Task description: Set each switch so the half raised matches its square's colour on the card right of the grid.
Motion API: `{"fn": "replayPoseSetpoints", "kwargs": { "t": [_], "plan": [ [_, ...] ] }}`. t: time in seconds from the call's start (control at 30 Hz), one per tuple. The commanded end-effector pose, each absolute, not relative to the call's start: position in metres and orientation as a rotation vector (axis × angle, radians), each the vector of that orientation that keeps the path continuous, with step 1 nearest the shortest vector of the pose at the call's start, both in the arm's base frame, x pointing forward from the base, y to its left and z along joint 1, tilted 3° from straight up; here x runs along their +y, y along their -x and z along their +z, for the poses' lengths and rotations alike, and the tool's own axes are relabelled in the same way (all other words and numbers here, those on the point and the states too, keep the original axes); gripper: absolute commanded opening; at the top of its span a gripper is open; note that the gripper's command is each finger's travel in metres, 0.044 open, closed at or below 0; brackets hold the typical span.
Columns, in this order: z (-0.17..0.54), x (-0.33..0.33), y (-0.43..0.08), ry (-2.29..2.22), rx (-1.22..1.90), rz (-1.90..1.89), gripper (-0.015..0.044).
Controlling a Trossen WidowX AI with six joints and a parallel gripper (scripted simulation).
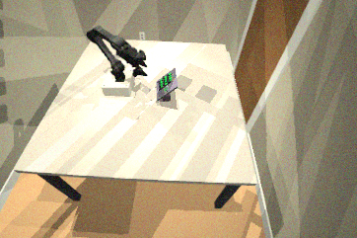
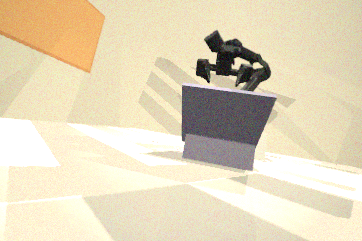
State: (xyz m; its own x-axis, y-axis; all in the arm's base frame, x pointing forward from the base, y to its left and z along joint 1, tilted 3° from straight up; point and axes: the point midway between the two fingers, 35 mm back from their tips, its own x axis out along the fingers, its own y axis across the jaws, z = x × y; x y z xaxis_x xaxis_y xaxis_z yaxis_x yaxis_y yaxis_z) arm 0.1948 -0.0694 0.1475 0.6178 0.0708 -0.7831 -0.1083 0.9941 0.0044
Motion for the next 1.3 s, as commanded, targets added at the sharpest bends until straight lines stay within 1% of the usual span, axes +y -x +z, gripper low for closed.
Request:
{"fn": "replayPoseSetpoints", "kwargs": {
  "t": [0.0,0.2,0.47,0.6,0.77,1.27],
  "plan": [
    [0.147,-0.069,-0.196,0.045,0.900,0.103,0.0374],
    [0.126,-0.053,-0.233,0.049,0.912,0.097,0.0216],
    [0.100,-0.004,-0.277,0.030,0.868,0.086,0.0006],
    [0.099,-0.002,-0.279,0.029,0.865,0.086,0.0000],
    [0.074,0.000,-0.299,0.028,0.840,0.086,0.0000],
    [0.063,0.001,-0.307,0.028,0.839,0.086,0.0000]
  ]
}}
